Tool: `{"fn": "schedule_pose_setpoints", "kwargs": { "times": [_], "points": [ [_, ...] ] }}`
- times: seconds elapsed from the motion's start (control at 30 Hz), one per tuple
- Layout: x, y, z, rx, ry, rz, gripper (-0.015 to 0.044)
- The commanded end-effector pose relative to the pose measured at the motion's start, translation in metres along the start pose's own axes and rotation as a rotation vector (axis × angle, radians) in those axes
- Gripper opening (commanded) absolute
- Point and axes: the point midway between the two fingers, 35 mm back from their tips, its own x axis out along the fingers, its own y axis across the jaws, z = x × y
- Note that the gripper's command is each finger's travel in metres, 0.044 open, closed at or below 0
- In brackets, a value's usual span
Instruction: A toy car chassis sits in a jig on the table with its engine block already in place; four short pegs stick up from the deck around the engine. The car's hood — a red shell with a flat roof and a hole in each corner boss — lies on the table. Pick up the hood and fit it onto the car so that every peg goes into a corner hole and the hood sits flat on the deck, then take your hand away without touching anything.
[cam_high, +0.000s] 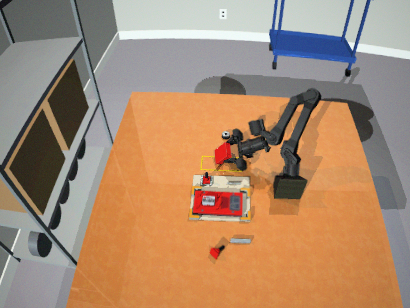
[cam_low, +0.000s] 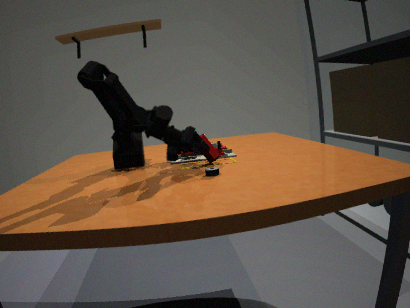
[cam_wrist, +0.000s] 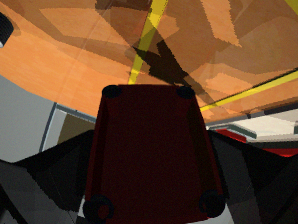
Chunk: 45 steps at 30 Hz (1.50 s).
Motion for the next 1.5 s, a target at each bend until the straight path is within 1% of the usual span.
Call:
{"fn": "schedule_pose_setpoints", "kwargs": {
  "times": [0.0,0.4,0.63,0.83,1.17,1.47],
  "points": [
    [0.0,0.0,0.0,0.001,0.001,-0.001,0.0131],
    [0.0,0.0,0.0,0.001,0.001,-0.001,0.044],
    [-0.003,0.002,-0.005,0.019,0.0,-0.002,0.044],
    [-0.018,0.01,-0.02,0.08,-0.002,-0.007,0.044],
    [-0.053,0.018,-0.038,0.185,-0.005,-0.012,0.044],
    [-0.092,0.017,-0.04,0.278,-0.007,-0.012,0.044]
  ]
}}
